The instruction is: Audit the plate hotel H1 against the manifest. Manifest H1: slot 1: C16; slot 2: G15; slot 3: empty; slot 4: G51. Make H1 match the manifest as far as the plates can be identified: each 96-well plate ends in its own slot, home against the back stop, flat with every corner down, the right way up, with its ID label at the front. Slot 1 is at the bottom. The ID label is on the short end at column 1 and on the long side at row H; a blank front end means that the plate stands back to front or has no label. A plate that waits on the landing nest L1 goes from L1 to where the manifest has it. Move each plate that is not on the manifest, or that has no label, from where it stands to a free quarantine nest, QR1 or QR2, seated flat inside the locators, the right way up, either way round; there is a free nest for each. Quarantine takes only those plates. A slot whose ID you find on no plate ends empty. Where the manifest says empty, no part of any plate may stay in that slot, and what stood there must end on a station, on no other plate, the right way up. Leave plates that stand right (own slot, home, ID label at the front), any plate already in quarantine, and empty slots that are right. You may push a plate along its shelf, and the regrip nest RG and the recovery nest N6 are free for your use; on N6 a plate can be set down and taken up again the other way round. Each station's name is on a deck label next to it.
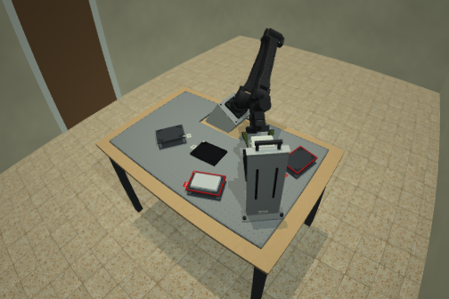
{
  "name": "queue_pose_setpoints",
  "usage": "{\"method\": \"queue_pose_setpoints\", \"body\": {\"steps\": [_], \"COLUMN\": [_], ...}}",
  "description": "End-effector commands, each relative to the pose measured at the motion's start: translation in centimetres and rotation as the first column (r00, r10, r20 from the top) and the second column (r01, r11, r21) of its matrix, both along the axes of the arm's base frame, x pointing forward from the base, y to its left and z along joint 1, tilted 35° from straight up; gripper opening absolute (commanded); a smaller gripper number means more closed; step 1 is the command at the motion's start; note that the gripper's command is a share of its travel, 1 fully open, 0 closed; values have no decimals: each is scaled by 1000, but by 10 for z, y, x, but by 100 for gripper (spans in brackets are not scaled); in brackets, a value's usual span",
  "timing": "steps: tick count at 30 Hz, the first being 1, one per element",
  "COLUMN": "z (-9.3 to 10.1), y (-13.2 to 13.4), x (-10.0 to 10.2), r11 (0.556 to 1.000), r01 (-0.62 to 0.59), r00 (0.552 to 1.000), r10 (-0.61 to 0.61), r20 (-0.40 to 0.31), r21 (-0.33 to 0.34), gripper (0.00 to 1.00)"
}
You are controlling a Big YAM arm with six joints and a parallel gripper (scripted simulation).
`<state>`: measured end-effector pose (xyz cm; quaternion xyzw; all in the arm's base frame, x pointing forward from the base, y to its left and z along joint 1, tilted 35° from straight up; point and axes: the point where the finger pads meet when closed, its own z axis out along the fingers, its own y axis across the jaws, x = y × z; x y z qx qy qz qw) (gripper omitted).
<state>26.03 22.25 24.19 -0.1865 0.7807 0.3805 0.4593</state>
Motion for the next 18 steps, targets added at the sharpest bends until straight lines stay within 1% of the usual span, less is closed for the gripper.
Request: {"method": "queue_pose_setpoints", "body": {"steps": [1,18], "z": [-8,-29], "y": [5,19], "x": [-1,-1], "r11": [1000,1000], "r01": [-4,-4], "r00": [1000,1000], "r10": [4,4], "r20": [-6,-7], "r21": [7,7], "gripper": [100,100]}}
